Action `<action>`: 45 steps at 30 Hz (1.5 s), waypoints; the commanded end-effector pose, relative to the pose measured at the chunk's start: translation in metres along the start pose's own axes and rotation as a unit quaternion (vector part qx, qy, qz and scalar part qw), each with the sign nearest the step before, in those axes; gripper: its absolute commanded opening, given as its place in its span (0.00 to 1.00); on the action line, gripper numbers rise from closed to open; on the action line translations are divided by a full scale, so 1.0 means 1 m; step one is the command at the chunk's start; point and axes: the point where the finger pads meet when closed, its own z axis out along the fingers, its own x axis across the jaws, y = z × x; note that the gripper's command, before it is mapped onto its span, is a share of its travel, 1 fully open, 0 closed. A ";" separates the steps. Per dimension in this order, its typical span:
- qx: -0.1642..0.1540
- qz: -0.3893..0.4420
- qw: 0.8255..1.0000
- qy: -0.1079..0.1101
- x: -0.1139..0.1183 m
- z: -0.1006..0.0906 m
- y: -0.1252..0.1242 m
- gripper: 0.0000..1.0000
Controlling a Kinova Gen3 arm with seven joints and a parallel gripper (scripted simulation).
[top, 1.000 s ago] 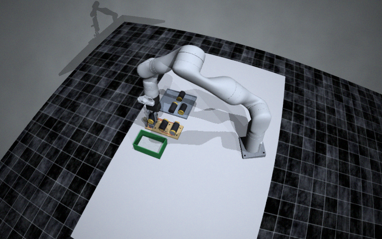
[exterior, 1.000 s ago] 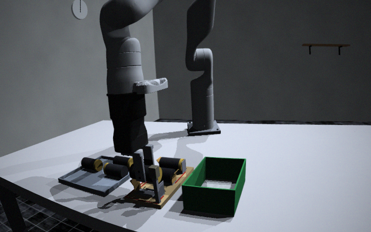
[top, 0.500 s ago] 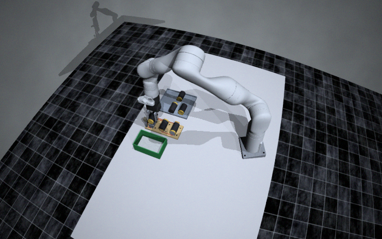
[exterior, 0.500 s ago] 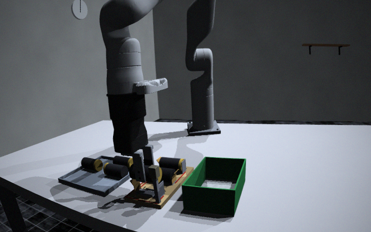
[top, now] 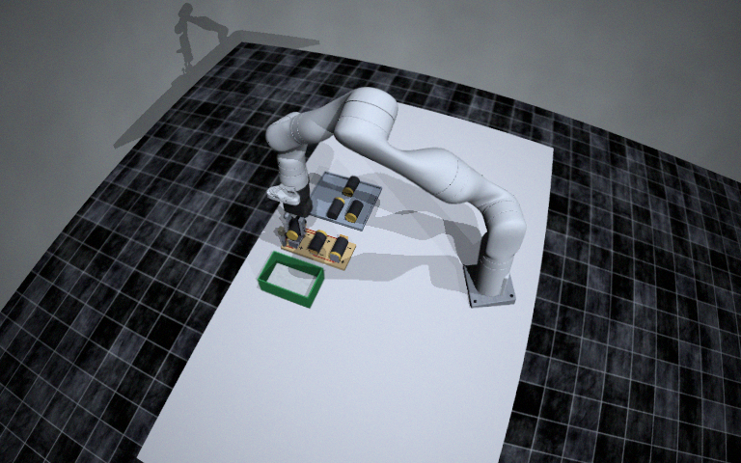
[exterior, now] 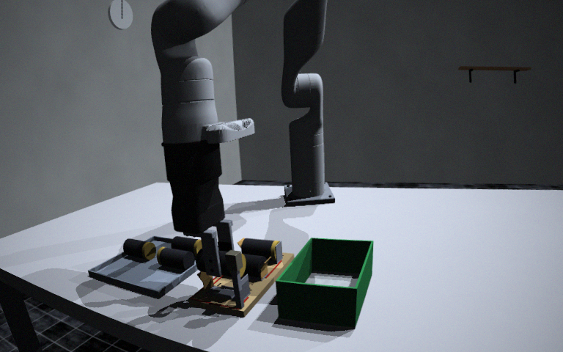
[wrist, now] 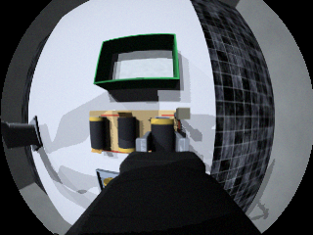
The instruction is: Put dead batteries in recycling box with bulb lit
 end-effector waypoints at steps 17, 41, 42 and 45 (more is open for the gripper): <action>0.000 0.000 1.000 0.001 0.001 0.015 0.000 0.57; 0.000 0.000 1.000 0.001 0.001 0.030 0.000 0.57; 0.000 0.000 1.000 0.001 0.001 0.030 0.000 0.57; 0.000 0.000 1.000 0.001 0.001 0.030 0.000 0.57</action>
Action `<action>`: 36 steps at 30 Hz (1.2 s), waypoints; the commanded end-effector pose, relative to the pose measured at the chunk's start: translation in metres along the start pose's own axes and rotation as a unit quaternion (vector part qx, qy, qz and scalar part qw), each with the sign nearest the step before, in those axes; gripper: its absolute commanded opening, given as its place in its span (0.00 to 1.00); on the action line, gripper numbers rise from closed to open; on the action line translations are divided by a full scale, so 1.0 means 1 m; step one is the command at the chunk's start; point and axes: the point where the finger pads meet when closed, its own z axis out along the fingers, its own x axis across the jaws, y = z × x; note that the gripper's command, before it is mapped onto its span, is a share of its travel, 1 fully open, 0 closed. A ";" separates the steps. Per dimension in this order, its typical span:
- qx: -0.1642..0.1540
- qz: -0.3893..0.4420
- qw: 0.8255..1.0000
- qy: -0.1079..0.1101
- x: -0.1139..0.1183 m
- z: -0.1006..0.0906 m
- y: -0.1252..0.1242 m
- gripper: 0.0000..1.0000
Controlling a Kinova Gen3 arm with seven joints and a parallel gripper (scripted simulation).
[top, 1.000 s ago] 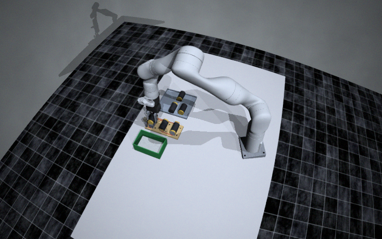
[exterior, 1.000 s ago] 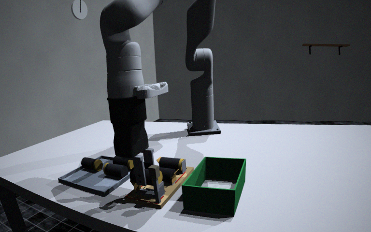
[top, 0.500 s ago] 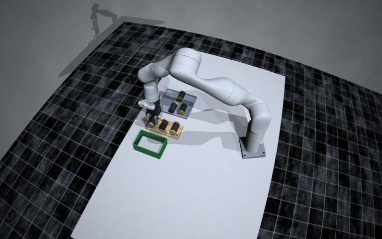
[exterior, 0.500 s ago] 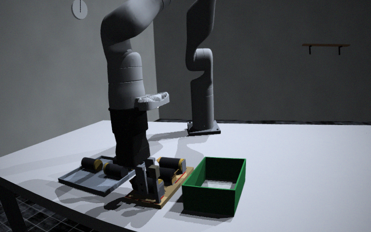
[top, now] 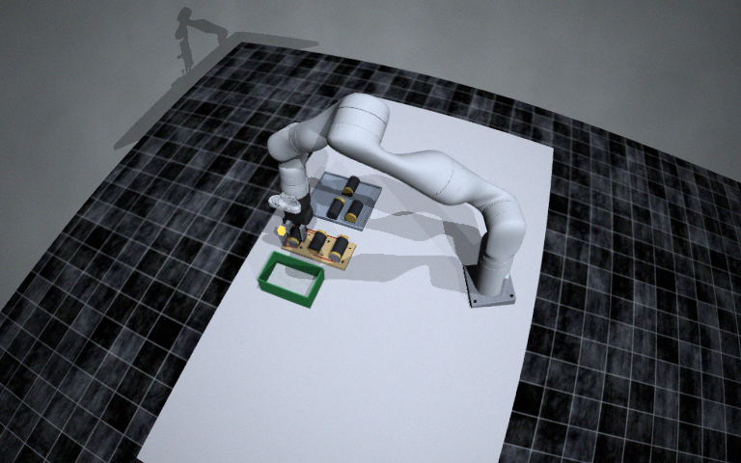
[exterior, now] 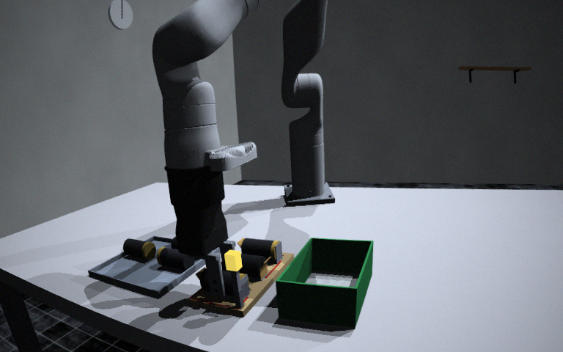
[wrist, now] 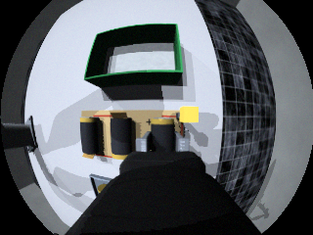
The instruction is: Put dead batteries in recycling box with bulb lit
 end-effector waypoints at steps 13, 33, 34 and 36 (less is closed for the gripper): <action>0.000 0.001 1.000 0.001 0.001 -0.001 0.001 0.90; 0.000 0.001 1.000 0.001 0.001 -0.022 0.001 0.90; 0.000 0.001 1.000 0.001 0.001 -0.027 0.001 0.90; 0.000 0.001 1.000 0.001 0.001 -0.037 0.001 0.90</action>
